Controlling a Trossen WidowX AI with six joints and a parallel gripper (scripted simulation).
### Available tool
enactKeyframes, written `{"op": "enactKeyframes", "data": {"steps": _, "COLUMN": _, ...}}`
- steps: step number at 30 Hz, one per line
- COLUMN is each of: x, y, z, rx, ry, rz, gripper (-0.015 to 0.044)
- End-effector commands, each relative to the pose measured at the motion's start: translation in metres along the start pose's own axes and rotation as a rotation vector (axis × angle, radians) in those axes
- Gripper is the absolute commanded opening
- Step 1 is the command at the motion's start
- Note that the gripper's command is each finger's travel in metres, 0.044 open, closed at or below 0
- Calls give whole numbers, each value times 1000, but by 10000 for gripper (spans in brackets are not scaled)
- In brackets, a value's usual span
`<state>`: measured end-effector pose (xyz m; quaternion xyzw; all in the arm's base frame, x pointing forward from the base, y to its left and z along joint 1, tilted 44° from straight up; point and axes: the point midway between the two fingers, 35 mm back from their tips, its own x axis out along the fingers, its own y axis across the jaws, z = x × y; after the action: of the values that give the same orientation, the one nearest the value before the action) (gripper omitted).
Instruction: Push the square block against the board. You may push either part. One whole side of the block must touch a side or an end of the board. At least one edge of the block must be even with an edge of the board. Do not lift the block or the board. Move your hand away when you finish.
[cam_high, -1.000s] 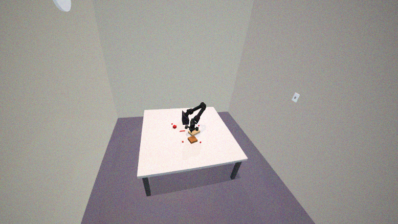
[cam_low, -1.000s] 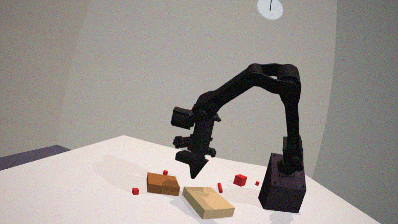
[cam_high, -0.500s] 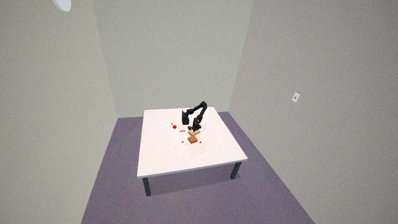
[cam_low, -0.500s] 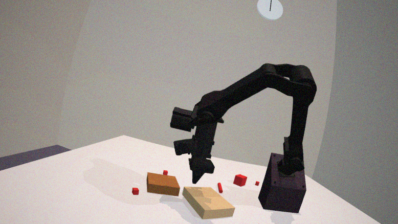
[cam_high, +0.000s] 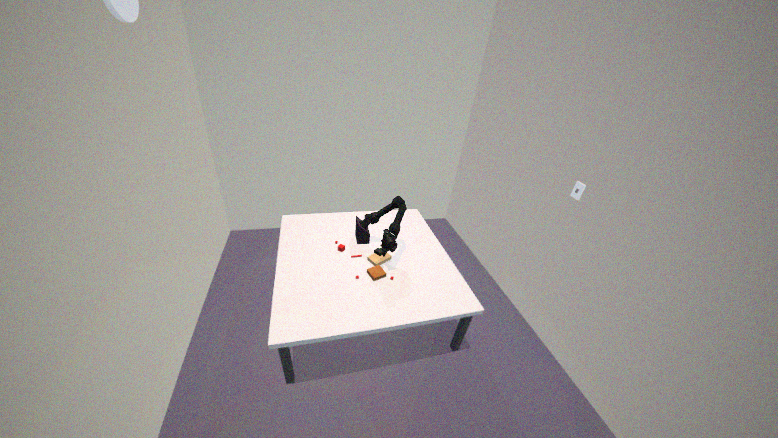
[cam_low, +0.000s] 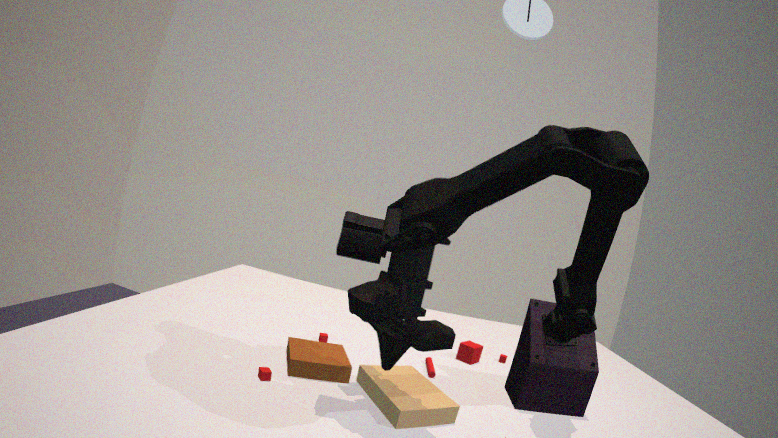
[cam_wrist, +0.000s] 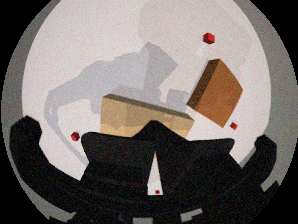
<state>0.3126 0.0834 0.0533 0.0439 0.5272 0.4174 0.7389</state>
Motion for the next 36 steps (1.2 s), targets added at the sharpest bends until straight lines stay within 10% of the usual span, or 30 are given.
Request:
{"op": "enactKeyframes", "data": {"steps": 1, "x": -1, "y": 10, "z": 2, "rx": -137, "ry": -1, "rz": -7, "gripper": 0}}
{"op": "enactKeyframes", "data": {"steps": 36, "x": -4, "y": 99, "z": 11, "rx": -1320, "ry": -34, "rz": 2, "gripper": 0}}
